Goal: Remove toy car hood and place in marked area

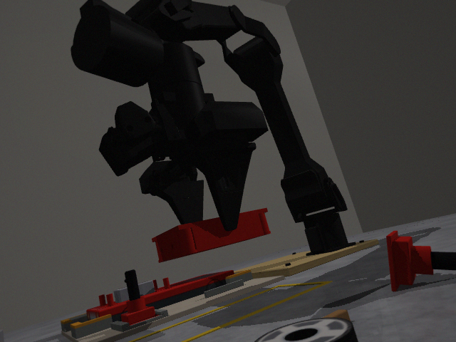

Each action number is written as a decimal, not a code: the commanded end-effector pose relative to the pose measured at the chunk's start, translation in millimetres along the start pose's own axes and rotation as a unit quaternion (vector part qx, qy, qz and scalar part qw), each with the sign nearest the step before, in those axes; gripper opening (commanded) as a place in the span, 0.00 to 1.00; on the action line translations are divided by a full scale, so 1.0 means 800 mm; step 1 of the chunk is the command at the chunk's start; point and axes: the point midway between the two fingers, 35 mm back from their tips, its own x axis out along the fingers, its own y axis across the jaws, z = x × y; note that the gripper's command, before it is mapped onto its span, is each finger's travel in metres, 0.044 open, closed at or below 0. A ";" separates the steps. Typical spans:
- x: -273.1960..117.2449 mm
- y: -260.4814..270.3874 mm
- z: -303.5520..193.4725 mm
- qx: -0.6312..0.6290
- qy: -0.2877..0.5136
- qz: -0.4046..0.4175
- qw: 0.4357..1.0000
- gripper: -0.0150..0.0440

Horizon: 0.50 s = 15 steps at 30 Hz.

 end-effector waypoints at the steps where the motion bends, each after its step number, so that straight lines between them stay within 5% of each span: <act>1: 0.005 0.001 0.000 0.002 0.000 0.001 1.000 0.25; 15: 0.021 0.000 -0.001 0.002 0.000 0.001 1.000 0.25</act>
